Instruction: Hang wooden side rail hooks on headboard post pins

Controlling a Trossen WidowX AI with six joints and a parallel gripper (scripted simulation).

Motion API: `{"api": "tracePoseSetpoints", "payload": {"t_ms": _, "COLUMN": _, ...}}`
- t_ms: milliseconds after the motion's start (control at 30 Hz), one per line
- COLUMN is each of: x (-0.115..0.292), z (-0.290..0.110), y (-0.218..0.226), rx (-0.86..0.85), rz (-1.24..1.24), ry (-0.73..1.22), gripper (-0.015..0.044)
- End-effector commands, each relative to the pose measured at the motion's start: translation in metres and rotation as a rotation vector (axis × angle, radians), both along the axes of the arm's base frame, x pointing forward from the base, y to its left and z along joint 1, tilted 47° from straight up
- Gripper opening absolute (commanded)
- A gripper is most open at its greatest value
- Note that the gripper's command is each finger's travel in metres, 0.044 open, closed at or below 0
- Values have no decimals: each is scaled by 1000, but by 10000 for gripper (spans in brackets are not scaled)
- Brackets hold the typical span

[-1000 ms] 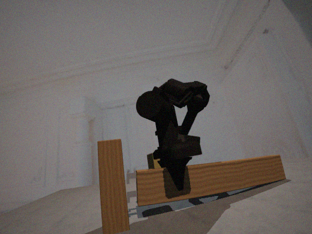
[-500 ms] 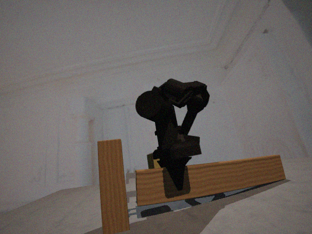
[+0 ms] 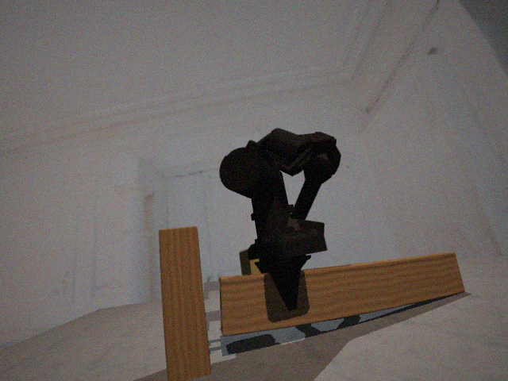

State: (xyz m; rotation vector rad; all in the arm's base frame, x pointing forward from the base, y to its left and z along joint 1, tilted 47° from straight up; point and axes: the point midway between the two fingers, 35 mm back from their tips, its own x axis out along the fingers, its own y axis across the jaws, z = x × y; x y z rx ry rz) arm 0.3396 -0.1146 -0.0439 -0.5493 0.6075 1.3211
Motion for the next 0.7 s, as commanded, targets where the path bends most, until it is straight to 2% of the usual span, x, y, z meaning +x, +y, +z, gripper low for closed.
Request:
{"api": "tracePoseSetpoints", "payload": {"t_ms": 0, "x": -2, "z": -1, "y": -5, "rx": -5, "rz": -10, "ry": -2, "gripper": 0}}
{"api": "tracePoseSetpoints", "payload": {"t_ms": 667, "x": -4, "z": -3, "y": -6, "rx": -6, "rz": -10, "ry": -2, "gripper": 0}}
